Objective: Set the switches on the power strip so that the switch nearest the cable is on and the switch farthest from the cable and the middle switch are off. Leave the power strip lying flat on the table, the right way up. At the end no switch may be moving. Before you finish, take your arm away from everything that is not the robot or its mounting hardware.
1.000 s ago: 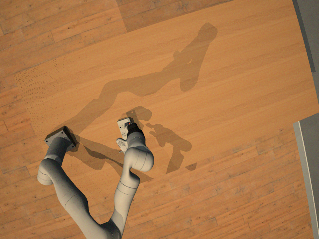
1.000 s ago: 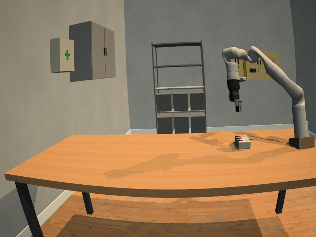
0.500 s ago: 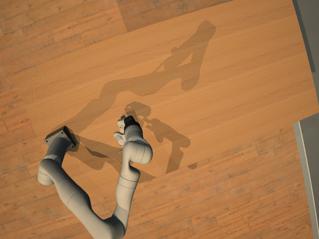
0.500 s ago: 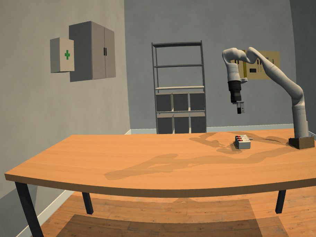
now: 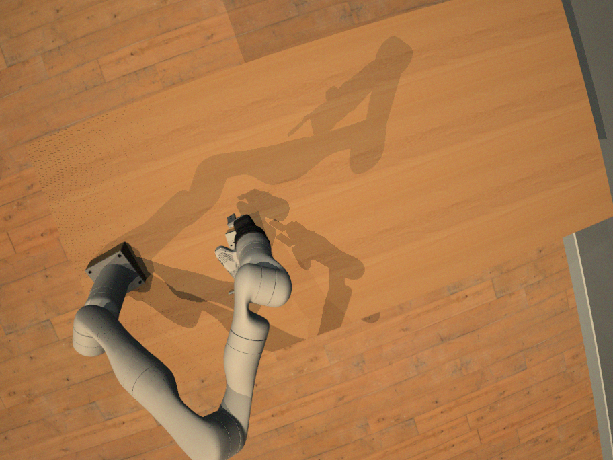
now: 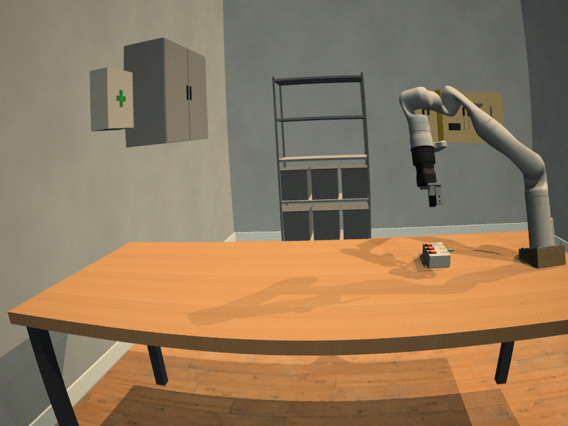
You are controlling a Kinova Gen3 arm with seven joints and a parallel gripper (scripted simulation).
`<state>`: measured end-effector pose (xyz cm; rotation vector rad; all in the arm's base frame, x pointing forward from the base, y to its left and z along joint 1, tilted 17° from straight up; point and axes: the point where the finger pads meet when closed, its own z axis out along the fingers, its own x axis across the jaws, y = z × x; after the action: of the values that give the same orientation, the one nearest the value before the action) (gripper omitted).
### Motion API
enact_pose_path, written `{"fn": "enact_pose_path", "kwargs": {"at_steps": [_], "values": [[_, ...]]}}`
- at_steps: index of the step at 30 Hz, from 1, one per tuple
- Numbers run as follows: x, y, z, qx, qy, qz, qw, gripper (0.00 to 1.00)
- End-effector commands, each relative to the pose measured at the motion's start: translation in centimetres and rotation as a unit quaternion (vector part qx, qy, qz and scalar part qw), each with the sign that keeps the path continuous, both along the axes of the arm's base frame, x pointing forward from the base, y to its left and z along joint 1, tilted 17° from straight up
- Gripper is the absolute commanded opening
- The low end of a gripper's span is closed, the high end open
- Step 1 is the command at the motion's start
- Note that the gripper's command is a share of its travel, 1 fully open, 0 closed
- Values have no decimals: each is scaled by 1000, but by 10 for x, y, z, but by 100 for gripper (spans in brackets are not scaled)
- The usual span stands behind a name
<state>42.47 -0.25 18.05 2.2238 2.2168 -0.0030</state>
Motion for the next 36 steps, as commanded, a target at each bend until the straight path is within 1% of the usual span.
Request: {"fn": "enact_pose_path", "kwargs": {"at_steps": [1, 5, 6, 10, 11, 17, 18, 22, 23, 27, 28, 34, 35, 36], "values": [[1, -6, -7, -7, -1, -4, 1000, 100], [1, -6, -7, -7, -1, -4, 1000, 100], [1, -14, -14, -16, -2, -9, 1000, 100], [1, -14, -14, -16, -2, -9, 1000, 100], [1, -23, -20, -25, -3, -13, 1000, 100], [1, -23, -20, -25, -3, -13, 1000, 100], [1, -31, -26, -33, -4, -17, 999, 100], [1, -31, -26, -33, -4, -17, 999, 100], [1, -38, -32, -41, -5, -21, 999, 100], [1, -38, -32, -41, -5, -21, 999, 100], [0, -46, -37, -48, -6, -25, 999, 100], [0, -46, -37, -48, -6, -25, 999, 100], [0, -53, -42, -55, -7, -28, 998, 100], [0, -53, -42, -55, -7, -28, 998, 100]]}}
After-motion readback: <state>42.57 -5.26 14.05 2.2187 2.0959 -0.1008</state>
